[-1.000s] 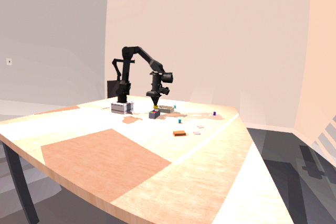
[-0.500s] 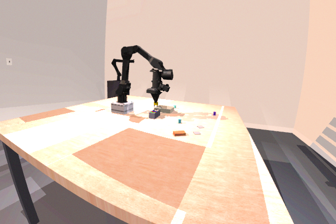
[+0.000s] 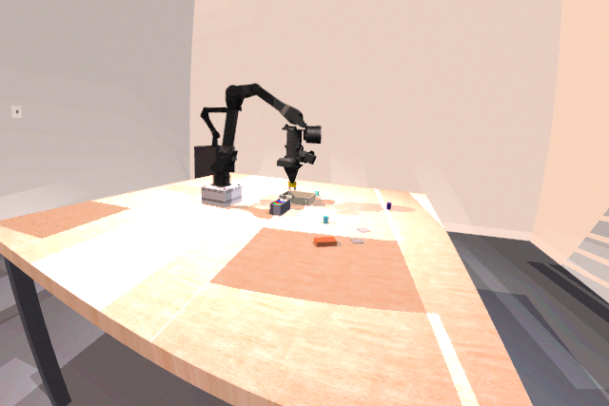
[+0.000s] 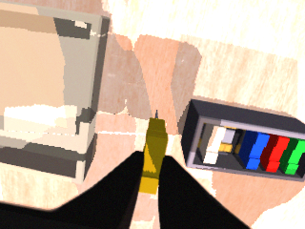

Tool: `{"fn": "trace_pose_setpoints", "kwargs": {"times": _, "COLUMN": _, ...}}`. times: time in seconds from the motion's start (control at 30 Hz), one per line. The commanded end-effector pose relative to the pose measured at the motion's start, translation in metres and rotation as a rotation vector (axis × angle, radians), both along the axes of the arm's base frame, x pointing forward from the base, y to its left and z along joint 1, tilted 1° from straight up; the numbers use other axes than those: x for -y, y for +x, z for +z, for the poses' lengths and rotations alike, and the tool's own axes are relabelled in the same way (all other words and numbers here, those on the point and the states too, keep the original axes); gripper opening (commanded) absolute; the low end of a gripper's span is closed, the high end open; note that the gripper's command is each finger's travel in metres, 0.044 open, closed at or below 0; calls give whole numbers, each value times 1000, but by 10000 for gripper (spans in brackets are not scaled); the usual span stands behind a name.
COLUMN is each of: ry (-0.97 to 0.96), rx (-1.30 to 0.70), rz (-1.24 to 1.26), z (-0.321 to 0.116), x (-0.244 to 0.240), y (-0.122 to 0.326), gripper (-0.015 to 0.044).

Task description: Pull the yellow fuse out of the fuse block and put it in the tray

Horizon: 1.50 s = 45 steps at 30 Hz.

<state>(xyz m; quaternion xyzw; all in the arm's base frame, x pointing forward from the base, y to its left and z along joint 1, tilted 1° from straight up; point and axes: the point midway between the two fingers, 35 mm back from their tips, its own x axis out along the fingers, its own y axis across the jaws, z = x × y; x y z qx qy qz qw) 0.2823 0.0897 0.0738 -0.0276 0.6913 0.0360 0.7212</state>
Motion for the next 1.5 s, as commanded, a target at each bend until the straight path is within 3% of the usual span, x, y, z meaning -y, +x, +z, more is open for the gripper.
{"fn": "trace_pose_setpoints", "kwargs": {"times": 0.0, "ry": 1, "rx": -2, "rz": 0, "z": 0, "x": -20, "y": 0, "gripper": 0}}
{"fn": "trace_pose_setpoints", "kwargs": {"times": 0.47, "ry": 10, "rx": -3, "rz": 0, "z": 1, "x": -94, "y": -15, "gripper": 0}}
{"fn": "trace_pose_setpoints", "kwargs": {"times": 1.47, "ry": 10, "rx": -3, "rz": 0, "z": -39, "x": -96, "y": -14, "gripper": 0}}
